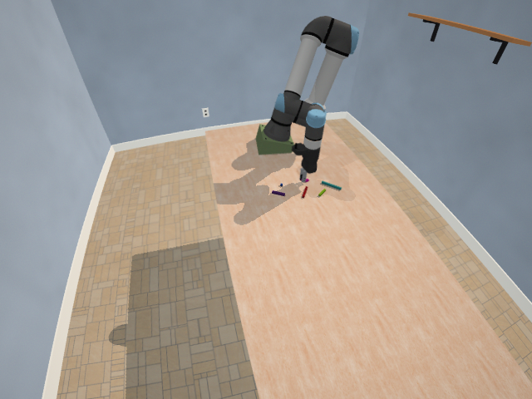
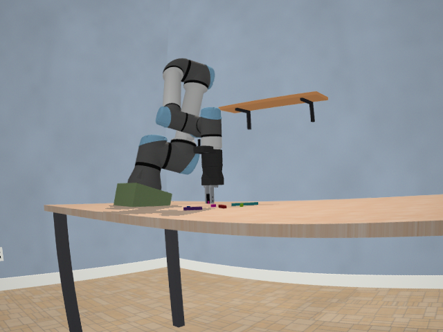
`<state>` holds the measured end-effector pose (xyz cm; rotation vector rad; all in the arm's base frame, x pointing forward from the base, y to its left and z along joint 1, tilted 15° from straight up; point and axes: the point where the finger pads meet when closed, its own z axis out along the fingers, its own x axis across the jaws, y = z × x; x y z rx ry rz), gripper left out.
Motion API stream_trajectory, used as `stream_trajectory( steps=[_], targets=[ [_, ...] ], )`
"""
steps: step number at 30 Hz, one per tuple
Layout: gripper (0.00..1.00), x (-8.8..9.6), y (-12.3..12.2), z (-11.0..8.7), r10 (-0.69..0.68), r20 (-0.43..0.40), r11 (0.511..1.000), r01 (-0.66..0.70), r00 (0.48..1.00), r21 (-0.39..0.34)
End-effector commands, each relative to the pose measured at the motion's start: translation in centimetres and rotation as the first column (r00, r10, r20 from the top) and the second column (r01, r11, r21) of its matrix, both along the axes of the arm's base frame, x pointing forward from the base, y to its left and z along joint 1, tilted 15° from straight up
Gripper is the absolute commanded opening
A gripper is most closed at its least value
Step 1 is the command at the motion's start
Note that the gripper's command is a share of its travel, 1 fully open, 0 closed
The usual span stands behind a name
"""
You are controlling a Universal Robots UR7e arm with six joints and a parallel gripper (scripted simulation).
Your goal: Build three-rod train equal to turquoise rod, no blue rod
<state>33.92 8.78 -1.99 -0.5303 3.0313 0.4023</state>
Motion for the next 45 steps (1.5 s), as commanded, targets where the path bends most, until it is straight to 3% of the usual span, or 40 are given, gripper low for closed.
stream_trajectory(
  steps=[1,45],
  targets=[
    [0.24,0.06,0.0,-0.04,0.0,0.002,1.0,0.0,1.0,0.0],
    [0.24,0.06,0.12,-0.46,0.0,0.002,1.0,0.0,1.0,0.0]
  ],
)
